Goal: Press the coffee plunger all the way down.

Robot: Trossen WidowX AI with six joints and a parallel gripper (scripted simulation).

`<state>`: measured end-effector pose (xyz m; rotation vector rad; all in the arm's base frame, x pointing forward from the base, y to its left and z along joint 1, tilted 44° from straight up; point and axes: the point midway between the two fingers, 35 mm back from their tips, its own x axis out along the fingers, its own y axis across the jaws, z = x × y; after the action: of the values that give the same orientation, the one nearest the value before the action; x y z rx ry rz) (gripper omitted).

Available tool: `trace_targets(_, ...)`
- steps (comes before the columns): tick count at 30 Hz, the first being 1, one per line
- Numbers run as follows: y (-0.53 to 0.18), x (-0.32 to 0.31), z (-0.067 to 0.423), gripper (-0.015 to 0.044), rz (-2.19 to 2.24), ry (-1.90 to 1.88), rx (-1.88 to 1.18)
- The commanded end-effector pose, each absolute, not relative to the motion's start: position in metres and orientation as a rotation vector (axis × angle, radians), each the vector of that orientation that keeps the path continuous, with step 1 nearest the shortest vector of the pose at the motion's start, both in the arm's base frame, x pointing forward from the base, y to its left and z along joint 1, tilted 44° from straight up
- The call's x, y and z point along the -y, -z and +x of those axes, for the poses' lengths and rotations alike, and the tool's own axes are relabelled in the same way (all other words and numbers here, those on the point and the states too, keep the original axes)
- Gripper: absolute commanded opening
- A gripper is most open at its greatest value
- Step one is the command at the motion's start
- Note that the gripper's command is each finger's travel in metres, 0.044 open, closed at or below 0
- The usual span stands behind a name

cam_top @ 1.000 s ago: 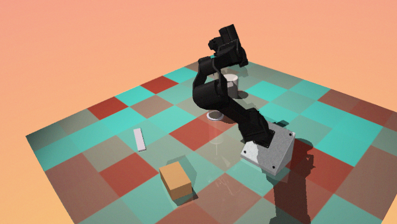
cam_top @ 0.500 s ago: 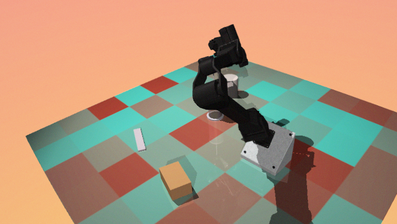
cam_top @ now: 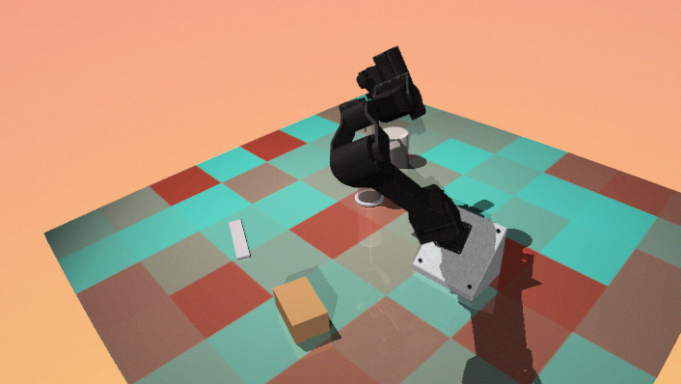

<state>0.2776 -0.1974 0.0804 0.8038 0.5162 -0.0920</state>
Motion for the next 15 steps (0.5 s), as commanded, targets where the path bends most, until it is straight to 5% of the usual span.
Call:
trace_targets(1, -0.065, 0.185, 0.278, 0.0115, 0.822, 0.087, -0.548)
trace_targets(15, -0.047, 0.171, 0.282, 0.0115, 0.822, 0.087, -0.549)
